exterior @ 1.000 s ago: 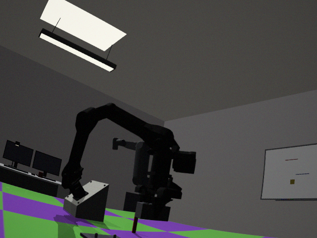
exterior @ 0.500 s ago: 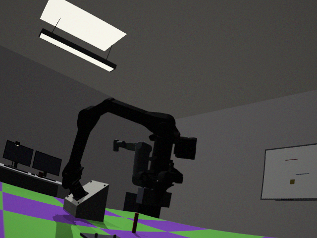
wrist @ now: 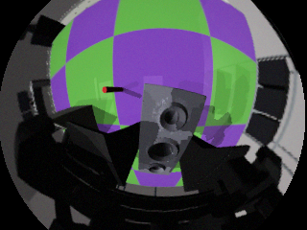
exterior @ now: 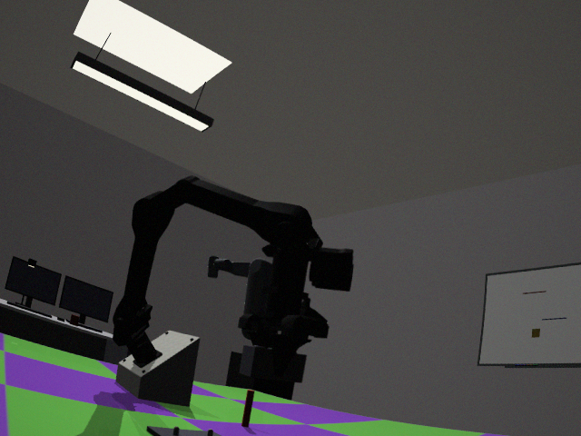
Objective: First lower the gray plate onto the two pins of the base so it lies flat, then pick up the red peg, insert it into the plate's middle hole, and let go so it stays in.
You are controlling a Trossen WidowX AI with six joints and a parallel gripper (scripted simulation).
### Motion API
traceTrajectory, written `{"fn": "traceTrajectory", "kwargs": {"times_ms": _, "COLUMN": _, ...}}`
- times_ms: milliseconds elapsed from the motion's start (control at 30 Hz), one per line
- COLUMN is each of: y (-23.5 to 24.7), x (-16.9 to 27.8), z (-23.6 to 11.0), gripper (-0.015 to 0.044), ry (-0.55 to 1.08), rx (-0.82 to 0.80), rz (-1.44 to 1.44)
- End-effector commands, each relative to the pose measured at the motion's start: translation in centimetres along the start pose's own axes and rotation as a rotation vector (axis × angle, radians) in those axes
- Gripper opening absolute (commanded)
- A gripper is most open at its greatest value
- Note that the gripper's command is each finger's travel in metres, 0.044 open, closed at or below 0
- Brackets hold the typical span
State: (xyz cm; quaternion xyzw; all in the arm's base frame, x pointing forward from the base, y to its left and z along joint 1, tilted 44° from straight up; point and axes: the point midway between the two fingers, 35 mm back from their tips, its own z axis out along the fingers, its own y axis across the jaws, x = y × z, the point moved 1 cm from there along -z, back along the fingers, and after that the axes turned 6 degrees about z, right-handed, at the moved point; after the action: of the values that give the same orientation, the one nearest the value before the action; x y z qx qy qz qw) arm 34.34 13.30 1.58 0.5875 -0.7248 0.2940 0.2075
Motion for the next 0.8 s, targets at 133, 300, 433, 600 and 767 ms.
{"fn": "traceTrajectory", "kwargs": {"times_ms": 133, "y": -1.2, "x": 2.2, "z": 1.0, "gripper": 0.0000, "ry": -0.007, "rx": 0.008, "rz": -0.043}}
{"fn": "traceTrajectory", "kwargs": {"times_ms": 300, "y": -1.8, "x": 3.5, "z": 1.7, "gripper": 0.0000, "ry": -0.008, "rx": 0.009, "rz": -0.068}}
{"fn": "traceTrajectory", "kwargs": {"times_ms": 433, "y": -2.3, "x": 4.6, "z": 2.3, "gripper": 0.0000, "ry": -0.008, "rx": 0.009, "rz": -0.087}}
{"fn": "traceTrajectory", "kwargs": {"times_ms": 600, "y": -2.7, "x": 6.0, "z": 3.1, "gripper": 0.0000, "ry": -0.006, "rx": 0.010, "rz": -0.111}}
{"fn": "traceTrajectory", "kwargs": {"times_ms": 767, "y": -3.1, "x": 7.4, "z": 3.9, "gripper": 0.0000, "ry": -0.003, "rx": 0.011, "rz": -0.134}}
